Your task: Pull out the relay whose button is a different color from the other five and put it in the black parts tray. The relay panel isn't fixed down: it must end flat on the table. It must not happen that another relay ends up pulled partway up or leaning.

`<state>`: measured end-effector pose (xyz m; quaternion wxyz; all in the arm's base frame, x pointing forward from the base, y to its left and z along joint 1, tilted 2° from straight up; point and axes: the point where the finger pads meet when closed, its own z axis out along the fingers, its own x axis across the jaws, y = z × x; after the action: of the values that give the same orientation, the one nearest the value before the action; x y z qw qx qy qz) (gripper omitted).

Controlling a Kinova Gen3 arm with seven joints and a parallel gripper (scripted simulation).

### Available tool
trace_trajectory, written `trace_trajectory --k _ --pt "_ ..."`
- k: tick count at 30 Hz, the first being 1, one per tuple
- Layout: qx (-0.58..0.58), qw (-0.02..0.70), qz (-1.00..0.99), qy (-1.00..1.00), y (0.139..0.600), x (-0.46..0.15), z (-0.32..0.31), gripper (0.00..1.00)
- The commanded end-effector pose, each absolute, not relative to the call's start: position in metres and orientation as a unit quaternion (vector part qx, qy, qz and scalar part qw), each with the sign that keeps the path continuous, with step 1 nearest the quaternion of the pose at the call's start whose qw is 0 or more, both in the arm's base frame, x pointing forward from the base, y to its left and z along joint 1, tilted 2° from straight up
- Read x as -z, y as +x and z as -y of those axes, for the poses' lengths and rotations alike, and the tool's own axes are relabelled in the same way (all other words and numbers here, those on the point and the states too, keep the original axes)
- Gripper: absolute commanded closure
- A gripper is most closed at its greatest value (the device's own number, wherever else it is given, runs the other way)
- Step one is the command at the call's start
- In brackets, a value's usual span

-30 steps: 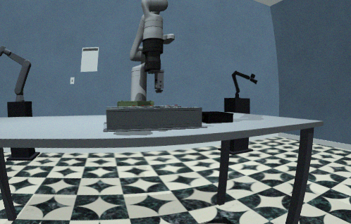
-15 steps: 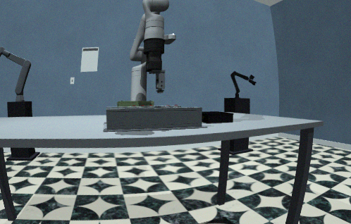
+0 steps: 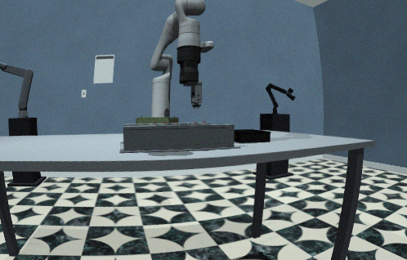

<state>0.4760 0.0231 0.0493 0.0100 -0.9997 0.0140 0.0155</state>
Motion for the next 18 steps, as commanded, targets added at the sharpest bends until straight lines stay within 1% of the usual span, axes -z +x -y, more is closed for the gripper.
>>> trace_trajectory --k 1,4,18 --pt "-0.014 0.010 -0.014 -1.000 0.474 -0.050 -0.036 1.00" --pt "-0.014 0.010 -0.014 -1.000 0.474 -0.051 -0.041 1.00" --pt "-0.014 0.010 -0.014 -1.000 0.459 -0.053 -0.121 1.00"
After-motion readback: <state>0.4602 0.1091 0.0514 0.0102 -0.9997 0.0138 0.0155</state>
